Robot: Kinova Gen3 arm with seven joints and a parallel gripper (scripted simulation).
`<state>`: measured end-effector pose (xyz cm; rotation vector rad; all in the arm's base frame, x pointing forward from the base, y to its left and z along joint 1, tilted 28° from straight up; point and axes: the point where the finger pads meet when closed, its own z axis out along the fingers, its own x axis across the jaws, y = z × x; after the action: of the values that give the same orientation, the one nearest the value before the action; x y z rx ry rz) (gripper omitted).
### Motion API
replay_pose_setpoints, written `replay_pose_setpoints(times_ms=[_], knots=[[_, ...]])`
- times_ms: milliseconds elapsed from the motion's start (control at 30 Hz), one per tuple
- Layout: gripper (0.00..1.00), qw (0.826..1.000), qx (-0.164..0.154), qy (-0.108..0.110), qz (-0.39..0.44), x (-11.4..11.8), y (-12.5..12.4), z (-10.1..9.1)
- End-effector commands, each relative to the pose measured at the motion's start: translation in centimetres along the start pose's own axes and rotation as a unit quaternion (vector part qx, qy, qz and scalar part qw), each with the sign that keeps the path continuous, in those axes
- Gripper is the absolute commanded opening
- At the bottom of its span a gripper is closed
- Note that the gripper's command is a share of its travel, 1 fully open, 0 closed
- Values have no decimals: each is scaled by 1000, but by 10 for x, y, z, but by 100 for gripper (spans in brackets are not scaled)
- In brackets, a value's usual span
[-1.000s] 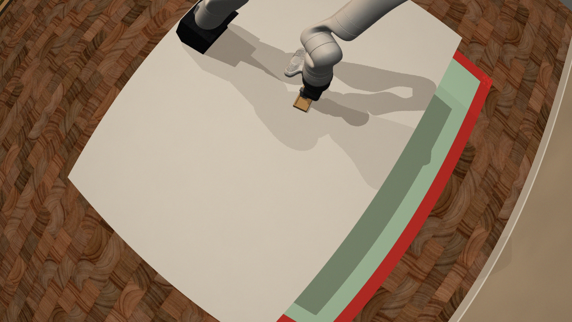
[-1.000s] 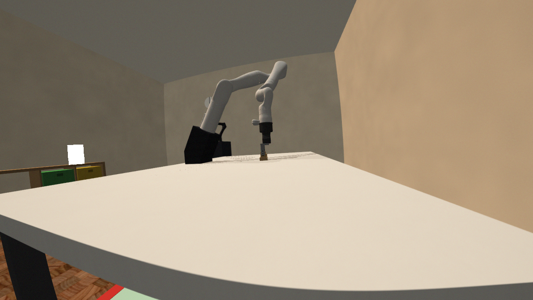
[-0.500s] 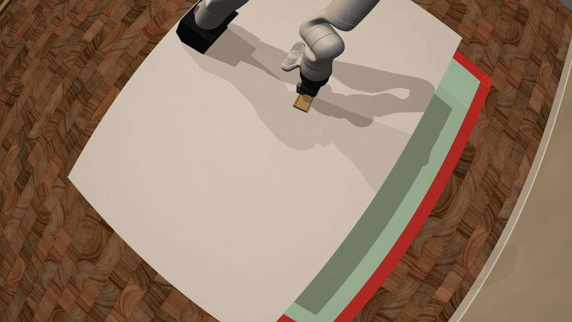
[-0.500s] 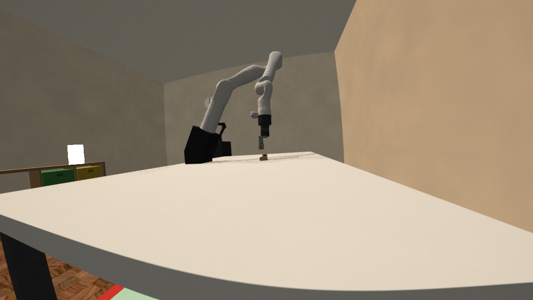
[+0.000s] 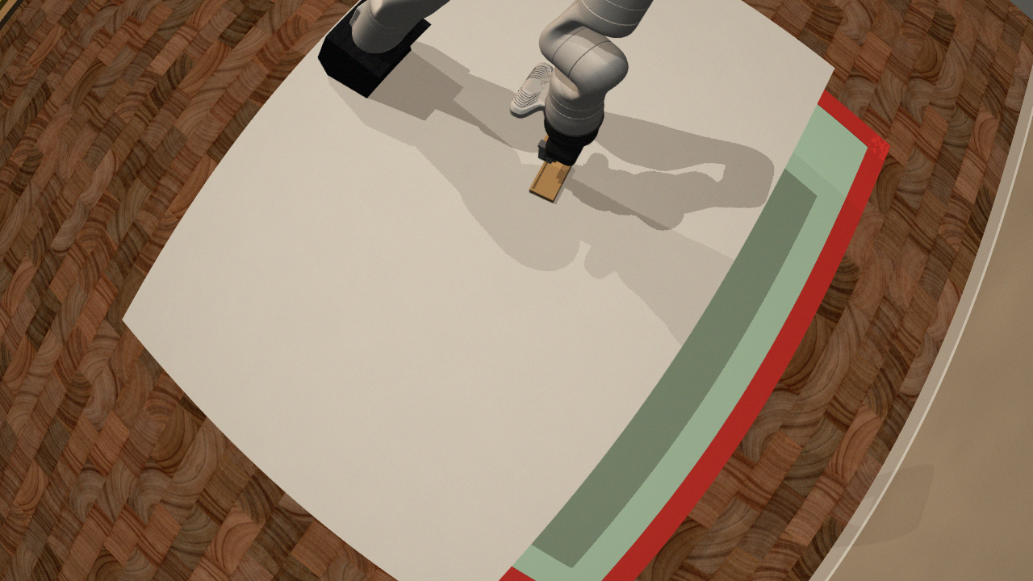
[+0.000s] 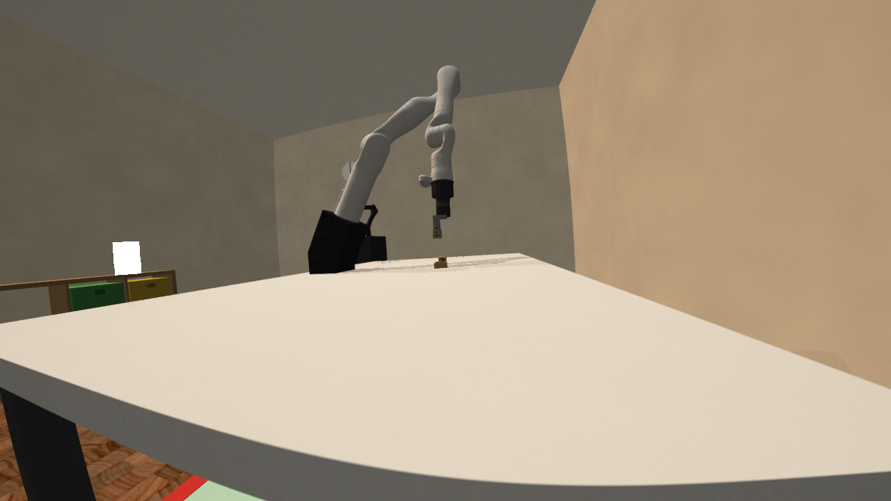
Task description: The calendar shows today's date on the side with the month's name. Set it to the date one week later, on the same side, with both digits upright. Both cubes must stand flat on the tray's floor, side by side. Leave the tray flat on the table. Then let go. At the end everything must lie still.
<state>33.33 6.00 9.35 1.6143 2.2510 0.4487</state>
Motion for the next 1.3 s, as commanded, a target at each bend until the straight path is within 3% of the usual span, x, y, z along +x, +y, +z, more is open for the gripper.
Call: replay_pose_setpoints(times_ms=[0, 833, 967, 1267], knots=[[57, 1000, -11, 10, -1, 7, 7, -7], [57, 1000, -12, 10, -1, 4, 8, -11], [57, 1000, -17, 9, -1, -16, 16, -7], [57, 1000, -17, 8, -3, -96, 18, 1]])
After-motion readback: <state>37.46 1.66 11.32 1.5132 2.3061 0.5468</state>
